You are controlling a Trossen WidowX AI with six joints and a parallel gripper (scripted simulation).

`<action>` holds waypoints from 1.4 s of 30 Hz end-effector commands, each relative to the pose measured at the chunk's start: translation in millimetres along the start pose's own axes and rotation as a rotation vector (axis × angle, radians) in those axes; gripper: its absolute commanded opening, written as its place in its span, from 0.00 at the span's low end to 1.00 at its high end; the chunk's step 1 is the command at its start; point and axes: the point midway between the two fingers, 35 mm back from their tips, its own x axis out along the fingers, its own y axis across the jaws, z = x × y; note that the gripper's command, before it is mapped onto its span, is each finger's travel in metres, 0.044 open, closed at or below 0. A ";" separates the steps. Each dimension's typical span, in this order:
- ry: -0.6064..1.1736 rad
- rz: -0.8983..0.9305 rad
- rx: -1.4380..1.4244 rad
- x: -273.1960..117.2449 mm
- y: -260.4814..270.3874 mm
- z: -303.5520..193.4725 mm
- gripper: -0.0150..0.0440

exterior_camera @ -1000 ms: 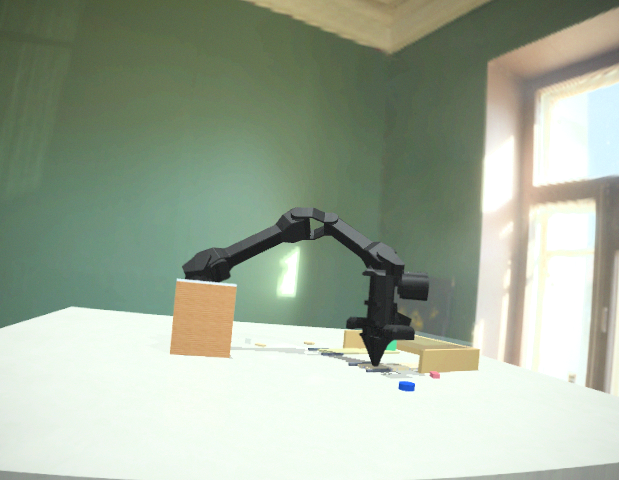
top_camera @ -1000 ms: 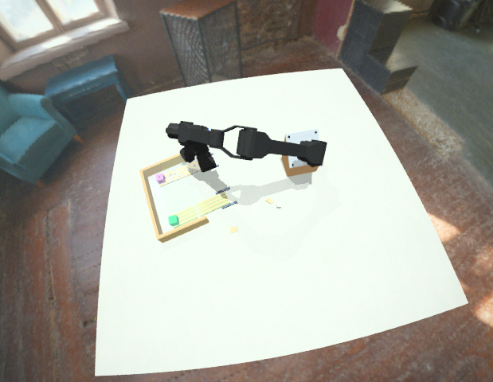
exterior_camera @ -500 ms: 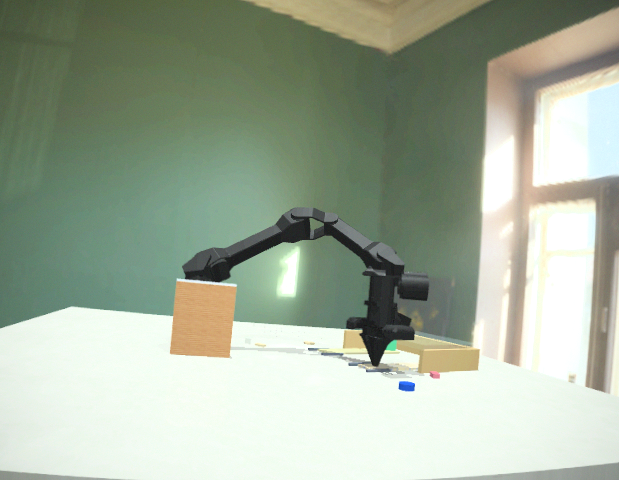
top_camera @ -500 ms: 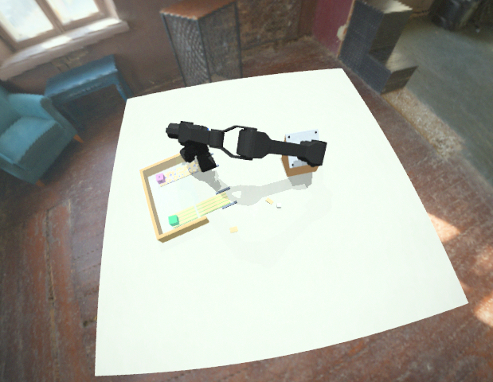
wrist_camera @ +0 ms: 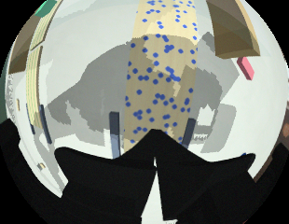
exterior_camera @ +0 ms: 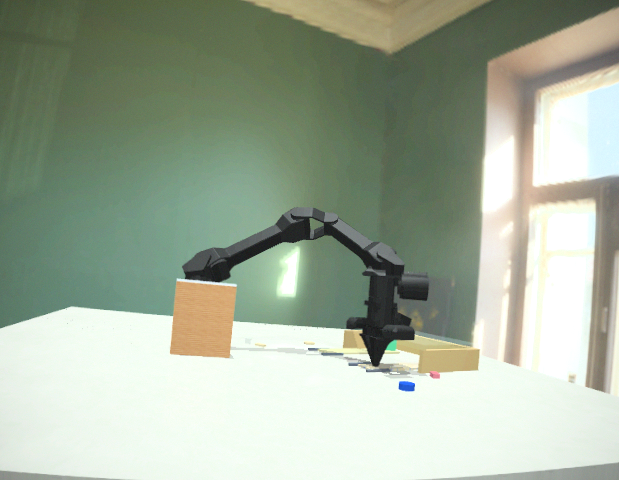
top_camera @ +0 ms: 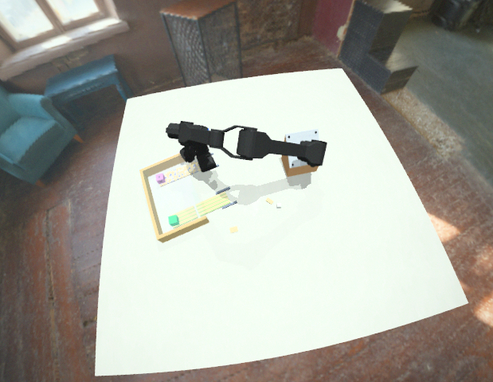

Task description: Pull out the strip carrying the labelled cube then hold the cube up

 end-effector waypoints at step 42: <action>0.007 0.005 0.002 7.2 -2.1 -66.3 0.25</action>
